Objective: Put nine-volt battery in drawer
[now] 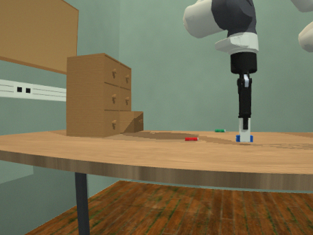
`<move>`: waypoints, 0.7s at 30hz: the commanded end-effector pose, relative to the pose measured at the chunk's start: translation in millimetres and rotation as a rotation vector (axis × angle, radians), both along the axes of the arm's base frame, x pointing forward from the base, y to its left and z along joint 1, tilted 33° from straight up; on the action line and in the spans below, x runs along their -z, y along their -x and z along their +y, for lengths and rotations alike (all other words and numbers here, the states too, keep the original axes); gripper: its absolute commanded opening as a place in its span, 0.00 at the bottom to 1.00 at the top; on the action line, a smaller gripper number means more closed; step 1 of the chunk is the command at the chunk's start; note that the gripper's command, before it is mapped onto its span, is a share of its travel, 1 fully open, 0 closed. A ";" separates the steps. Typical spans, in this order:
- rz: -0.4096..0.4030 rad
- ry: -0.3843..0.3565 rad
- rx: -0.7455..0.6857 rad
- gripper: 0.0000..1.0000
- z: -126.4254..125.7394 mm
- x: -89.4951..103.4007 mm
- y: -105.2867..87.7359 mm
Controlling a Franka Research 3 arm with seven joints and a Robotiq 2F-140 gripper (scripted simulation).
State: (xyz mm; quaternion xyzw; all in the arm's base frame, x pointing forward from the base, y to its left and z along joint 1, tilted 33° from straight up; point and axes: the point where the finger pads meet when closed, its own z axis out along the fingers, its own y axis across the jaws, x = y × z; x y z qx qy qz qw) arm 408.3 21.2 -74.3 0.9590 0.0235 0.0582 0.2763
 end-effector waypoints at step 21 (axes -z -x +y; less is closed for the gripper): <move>0.001 0.002 -0.002 0.22 48.3 -75.5 11.1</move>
